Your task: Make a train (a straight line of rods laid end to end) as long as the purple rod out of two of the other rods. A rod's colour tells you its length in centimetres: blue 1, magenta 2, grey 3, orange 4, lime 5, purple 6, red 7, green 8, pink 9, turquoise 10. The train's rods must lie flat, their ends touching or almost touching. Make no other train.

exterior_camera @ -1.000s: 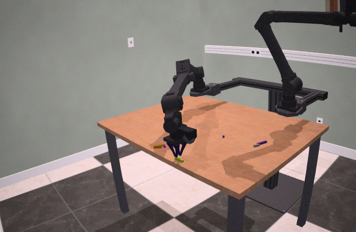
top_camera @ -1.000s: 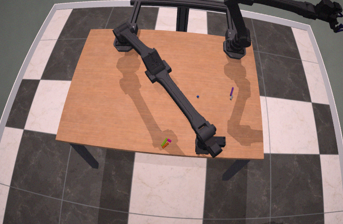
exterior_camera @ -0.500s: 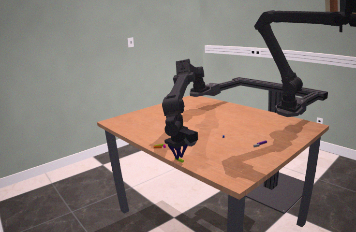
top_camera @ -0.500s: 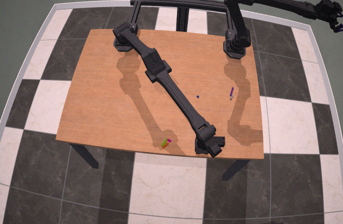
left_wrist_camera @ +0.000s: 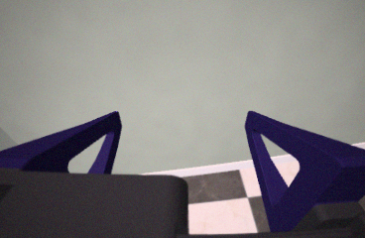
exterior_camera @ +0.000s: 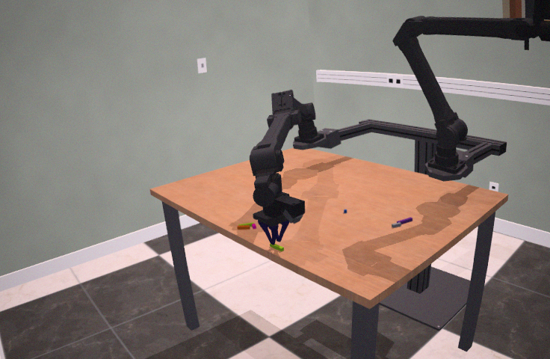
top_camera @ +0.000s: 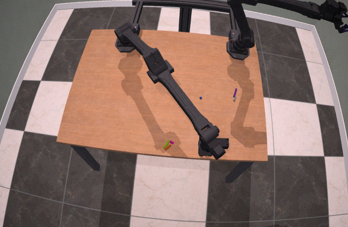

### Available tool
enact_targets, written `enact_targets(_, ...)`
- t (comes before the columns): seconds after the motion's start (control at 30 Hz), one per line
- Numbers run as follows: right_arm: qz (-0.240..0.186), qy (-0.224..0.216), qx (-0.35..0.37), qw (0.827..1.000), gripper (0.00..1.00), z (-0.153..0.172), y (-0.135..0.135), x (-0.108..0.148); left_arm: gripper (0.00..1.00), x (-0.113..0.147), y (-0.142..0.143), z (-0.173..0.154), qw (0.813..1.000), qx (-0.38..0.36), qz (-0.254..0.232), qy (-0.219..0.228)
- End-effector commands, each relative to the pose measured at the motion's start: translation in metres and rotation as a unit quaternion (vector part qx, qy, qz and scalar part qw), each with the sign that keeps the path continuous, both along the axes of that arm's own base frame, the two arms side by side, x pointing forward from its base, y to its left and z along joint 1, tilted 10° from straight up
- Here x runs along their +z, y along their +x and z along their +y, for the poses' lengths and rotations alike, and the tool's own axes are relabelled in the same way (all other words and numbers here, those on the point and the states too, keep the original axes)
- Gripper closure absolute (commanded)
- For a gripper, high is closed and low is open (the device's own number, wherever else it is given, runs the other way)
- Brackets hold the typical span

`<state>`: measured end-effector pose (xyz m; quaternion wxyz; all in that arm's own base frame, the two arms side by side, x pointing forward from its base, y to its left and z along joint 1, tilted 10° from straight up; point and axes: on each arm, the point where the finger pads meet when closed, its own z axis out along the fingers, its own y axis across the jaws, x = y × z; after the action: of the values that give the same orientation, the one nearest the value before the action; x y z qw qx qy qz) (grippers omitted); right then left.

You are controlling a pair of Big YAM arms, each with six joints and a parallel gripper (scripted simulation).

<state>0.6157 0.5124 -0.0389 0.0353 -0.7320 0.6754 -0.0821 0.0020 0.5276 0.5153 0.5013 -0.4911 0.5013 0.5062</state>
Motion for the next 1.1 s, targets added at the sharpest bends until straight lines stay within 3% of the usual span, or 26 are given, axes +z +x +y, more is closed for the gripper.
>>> enact_targets(0.0, -0.012, 0.014, 0.002, 1.0, 0.77, 0.0121, 0.0021, 0.0163, 0.0, 0.0156, -0.0073, -0.0056, 1.0, 0.008, -0.008, 0.022)
enact_targets(1.07, -0.01, 0.011, 0.001, 1.0, 0.77, 0.01, 0.0032, 0.007, 0.0, 0.0156, -0.0073, -0.0056, 1.0, 0.008, -0.008, 0.022)
